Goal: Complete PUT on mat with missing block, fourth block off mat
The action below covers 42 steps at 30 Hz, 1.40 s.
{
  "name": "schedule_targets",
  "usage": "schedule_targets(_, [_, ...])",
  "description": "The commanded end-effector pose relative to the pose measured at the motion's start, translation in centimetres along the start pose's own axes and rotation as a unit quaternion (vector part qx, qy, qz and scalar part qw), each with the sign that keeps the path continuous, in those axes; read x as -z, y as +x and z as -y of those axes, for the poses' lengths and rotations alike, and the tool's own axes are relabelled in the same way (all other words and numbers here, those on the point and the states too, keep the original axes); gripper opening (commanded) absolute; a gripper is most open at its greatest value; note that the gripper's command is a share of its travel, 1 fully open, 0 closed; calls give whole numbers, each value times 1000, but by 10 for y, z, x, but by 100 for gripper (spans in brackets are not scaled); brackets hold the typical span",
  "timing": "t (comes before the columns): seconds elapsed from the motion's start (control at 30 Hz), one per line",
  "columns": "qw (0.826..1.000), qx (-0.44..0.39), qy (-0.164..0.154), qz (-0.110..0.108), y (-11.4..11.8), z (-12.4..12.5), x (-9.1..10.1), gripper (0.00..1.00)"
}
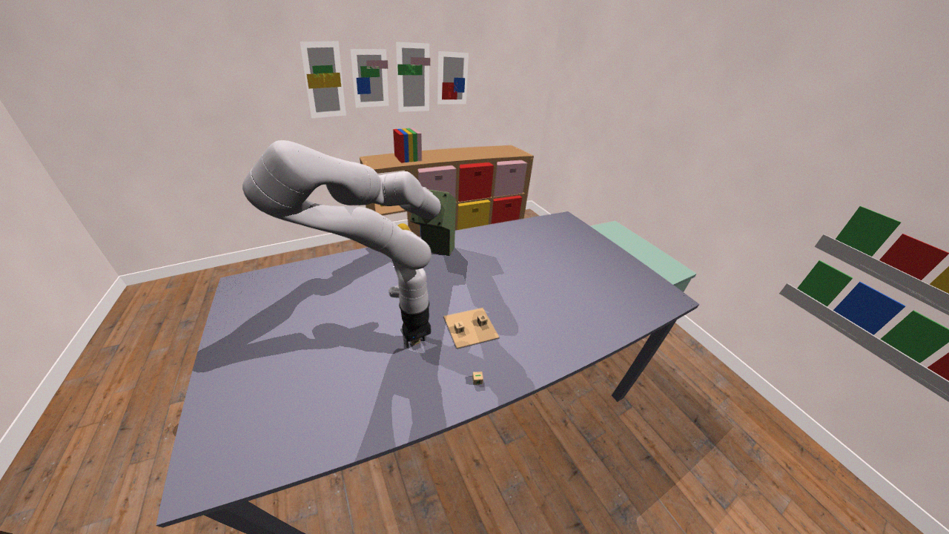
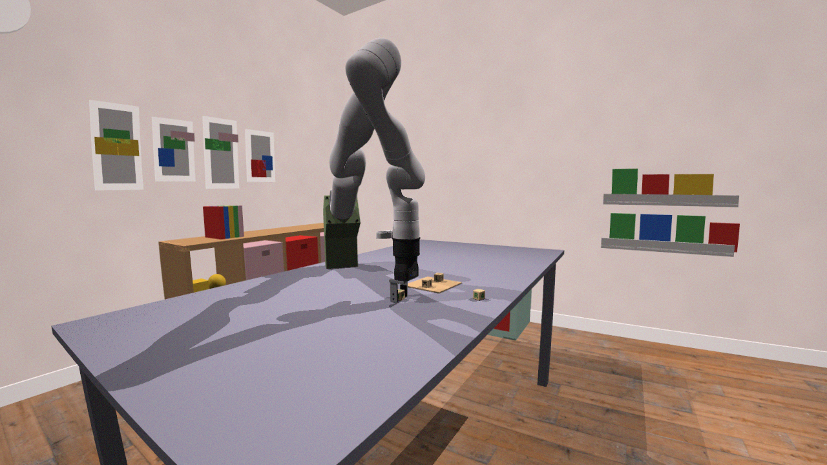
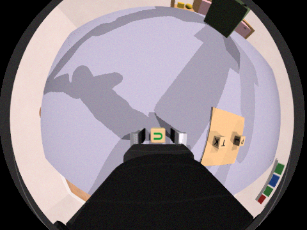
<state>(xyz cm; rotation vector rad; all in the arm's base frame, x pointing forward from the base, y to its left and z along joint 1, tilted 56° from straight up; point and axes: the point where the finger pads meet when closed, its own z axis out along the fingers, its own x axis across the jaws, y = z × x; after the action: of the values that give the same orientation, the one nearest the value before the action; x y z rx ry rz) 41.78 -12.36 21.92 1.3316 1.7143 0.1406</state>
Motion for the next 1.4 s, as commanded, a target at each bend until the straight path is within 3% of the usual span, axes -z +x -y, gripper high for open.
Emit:
schedule_targets(0.0, [1000, 0, -1, 0, 0, 0, 0, 100])
schedule_targets(0.13, [1000, 0, -1, 0, 0, 0, 0, 100])
schedule_targets(0.17, [1000, 0, -1, 0, 0, 0, 0, 79])
schedule_targets(0.7, [1000, 0, -1, 0, 0, 0, 0, 79])
schedule_targets(0.73, [1000, 0, -1, 0, 0, 0, 0, 49])
schedule_targets(1.37, [1000, 0, -1, 0, 0, 0, 0, 49])
